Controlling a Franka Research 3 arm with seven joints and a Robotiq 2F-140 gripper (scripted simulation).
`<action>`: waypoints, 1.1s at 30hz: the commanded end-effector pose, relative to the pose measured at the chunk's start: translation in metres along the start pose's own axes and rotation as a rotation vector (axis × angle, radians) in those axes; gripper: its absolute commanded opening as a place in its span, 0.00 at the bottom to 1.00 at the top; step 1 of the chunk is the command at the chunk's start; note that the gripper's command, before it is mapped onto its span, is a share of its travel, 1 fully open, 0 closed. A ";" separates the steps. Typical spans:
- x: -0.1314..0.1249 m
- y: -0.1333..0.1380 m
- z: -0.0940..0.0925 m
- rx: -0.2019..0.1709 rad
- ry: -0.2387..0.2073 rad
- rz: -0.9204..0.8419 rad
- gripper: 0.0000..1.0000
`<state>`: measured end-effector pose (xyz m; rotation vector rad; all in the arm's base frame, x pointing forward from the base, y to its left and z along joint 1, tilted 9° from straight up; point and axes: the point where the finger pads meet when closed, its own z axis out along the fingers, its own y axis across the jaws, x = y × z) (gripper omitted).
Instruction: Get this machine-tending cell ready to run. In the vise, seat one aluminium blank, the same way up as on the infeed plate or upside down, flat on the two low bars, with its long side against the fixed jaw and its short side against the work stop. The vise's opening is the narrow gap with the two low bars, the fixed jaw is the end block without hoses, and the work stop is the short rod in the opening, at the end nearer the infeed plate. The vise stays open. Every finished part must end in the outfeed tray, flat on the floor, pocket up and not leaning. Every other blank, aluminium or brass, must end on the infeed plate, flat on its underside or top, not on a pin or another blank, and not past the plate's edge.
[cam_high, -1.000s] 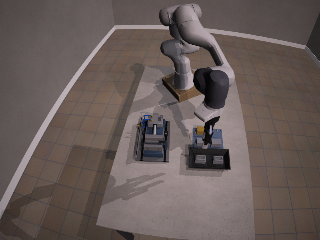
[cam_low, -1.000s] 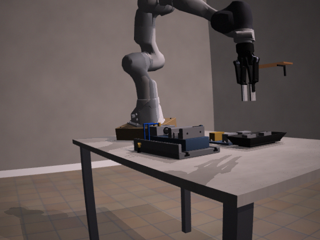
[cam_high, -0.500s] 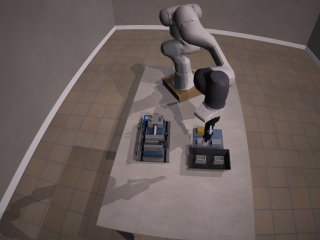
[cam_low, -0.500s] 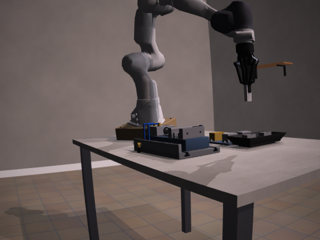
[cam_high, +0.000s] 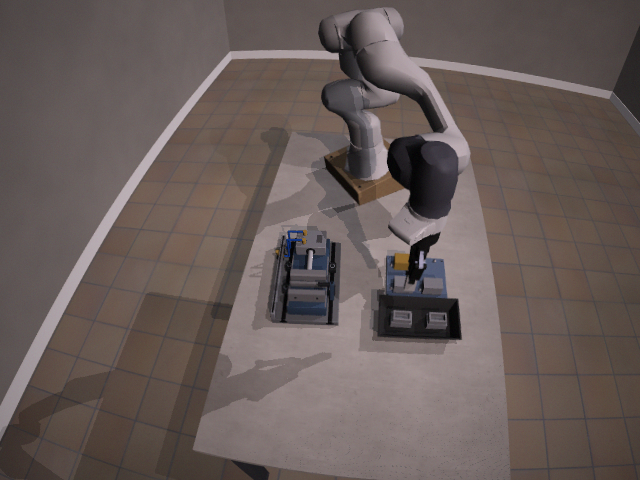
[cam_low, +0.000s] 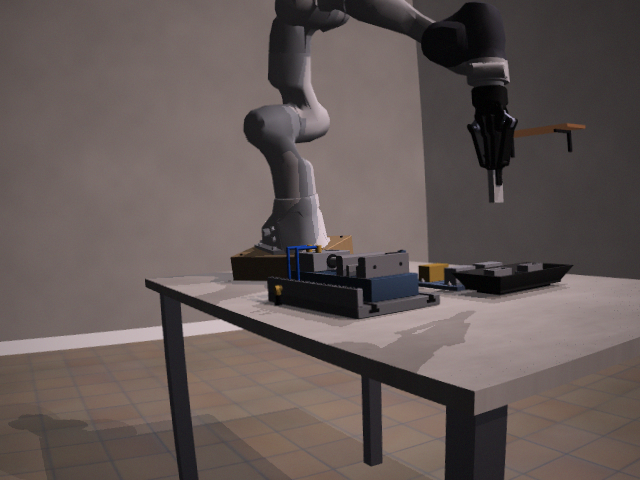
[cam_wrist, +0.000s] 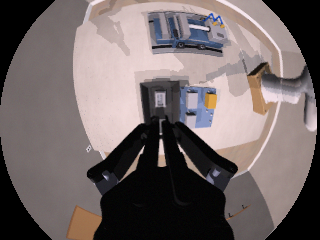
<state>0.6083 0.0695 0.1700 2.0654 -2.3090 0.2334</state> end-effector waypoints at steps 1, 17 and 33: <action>-0.002 0.001 -0.001 -0.002 -0.002 -0.006 0.00; -0.097 0.126 -0.001 -0.002 -0.002 -0.009 0.00; -0.097 0.126 -0.001 -0.002 -0.002 -0.009 0.40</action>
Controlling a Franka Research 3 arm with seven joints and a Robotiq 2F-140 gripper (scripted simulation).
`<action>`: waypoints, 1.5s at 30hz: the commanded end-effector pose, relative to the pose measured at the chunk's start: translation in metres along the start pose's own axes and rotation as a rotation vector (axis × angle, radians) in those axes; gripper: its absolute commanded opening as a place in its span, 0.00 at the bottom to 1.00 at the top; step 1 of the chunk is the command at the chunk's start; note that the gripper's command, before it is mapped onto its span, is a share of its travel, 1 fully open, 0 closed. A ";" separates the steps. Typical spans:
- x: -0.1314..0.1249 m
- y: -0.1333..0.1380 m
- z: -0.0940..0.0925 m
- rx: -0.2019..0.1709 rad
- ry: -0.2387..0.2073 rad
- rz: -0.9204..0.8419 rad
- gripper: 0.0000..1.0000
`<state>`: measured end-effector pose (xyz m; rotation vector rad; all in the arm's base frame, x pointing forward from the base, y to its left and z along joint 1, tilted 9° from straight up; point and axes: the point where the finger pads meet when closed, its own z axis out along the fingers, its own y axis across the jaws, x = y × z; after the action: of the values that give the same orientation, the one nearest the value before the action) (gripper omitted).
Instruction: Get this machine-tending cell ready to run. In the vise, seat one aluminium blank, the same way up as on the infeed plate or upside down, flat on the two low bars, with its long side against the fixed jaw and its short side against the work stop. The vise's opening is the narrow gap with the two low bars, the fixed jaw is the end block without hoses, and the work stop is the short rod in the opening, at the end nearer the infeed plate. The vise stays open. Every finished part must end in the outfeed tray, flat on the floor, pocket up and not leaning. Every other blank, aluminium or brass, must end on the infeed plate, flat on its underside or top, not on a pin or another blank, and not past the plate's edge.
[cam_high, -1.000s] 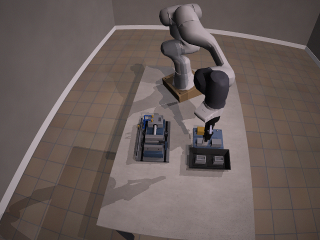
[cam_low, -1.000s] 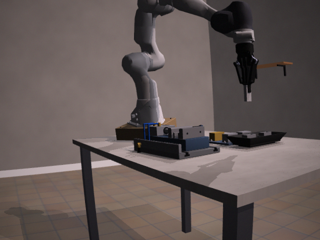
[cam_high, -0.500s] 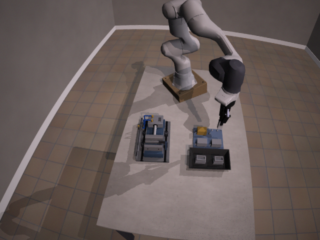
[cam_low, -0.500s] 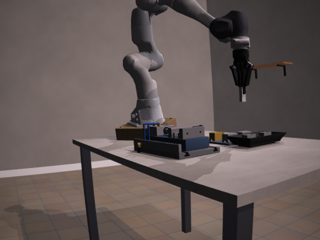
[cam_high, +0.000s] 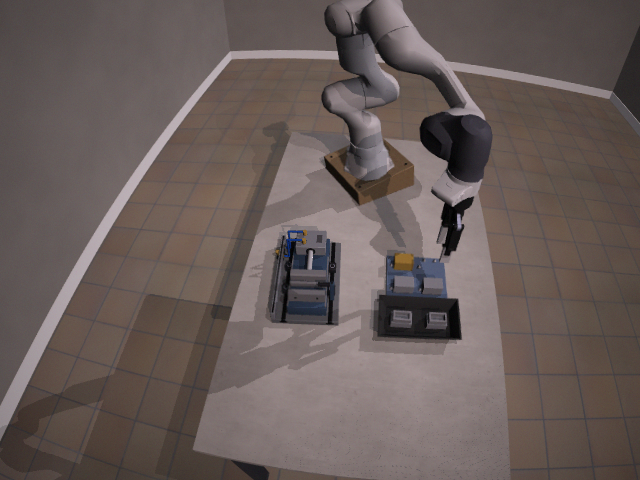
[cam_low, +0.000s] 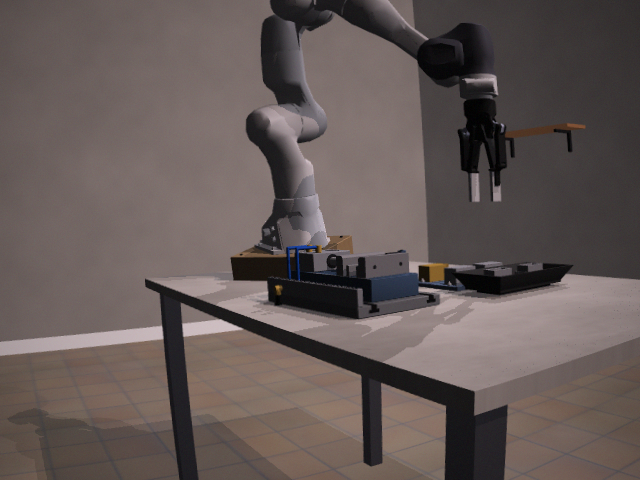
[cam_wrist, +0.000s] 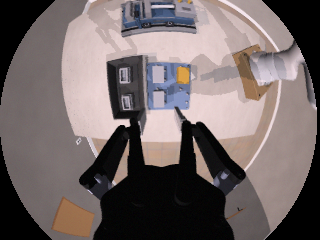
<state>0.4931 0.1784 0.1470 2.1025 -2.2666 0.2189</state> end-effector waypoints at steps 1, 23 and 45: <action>0.000 -0.001 -0.001 0.007 0.000 0.028 0.40; 0.000 -0.001 -0.001 0.007 0.000 0.028 0.40; 0.000 -0.002 0.039 0.007 0.000 0.028 0.40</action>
<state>0.4925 0.1755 0.1168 2.0826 -2.2788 0.2193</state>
